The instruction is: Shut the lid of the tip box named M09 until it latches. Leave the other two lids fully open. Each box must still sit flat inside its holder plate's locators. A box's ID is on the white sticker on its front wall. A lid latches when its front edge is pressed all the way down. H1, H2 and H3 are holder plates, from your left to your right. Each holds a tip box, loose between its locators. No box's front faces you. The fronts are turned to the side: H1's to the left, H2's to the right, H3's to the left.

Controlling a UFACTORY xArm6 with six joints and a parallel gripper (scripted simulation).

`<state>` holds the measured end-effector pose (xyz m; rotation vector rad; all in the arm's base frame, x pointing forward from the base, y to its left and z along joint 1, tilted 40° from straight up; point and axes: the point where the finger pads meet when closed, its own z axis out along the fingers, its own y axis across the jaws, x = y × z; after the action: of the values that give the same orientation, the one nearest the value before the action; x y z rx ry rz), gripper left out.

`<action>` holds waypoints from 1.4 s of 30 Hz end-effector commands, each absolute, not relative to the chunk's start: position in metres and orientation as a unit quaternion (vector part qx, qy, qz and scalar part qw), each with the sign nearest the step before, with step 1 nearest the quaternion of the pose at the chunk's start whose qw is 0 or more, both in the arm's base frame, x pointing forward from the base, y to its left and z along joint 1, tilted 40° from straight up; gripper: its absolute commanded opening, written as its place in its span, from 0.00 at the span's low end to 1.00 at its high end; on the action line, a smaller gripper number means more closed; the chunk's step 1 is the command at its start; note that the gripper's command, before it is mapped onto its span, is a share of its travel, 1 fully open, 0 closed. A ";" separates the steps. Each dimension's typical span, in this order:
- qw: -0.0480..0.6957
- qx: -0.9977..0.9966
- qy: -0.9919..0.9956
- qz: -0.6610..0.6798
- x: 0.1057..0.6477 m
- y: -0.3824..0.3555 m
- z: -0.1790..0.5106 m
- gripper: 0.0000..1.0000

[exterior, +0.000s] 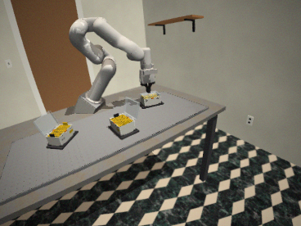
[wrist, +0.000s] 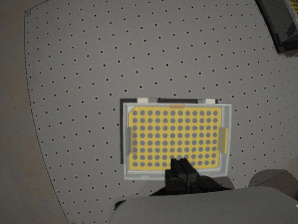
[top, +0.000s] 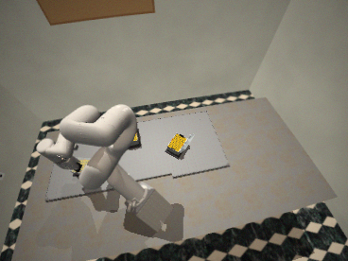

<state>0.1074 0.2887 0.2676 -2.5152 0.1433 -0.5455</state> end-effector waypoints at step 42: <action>0.278 -0.937 0.053 -0.203 0.091 0.269 0.298 0.00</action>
<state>0.0934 0.2712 0.2930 -2.5186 0.1427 -0.5442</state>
